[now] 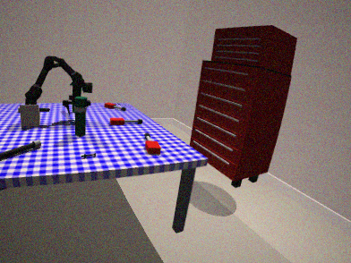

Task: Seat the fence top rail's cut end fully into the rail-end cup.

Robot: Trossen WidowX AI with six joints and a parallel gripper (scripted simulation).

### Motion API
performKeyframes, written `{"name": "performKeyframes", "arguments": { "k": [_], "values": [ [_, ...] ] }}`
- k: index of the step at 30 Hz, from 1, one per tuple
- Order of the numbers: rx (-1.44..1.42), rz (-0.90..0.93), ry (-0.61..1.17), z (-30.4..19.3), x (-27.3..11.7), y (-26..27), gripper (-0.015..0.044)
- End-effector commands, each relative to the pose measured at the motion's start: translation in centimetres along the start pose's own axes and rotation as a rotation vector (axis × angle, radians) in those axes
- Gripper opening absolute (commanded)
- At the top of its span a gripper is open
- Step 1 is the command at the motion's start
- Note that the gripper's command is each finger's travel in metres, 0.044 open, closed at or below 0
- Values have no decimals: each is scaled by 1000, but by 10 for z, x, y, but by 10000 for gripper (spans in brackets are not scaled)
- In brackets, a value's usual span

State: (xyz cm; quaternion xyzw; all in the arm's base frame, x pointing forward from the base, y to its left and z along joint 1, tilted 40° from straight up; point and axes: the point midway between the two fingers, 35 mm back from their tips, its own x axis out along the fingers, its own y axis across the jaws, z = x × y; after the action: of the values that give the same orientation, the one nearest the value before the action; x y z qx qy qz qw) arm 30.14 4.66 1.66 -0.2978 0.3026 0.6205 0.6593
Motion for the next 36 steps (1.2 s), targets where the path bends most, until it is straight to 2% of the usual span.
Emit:
{"name": "performKeyframes", "arguments": {
  "k": [1,8,19,24,29,36],
  "values": [
    [7,2,-7,1,3,1,387],
    [7,2,-7,1,3,1,204],
    [7,2,-7,1,3,1,130],
    [7,2,-7,0,-2,0,0],
    [2,0,31,-4,-11,-2,0],
    [-15,0,198,-18,-51,-7,0]
  ]
}}
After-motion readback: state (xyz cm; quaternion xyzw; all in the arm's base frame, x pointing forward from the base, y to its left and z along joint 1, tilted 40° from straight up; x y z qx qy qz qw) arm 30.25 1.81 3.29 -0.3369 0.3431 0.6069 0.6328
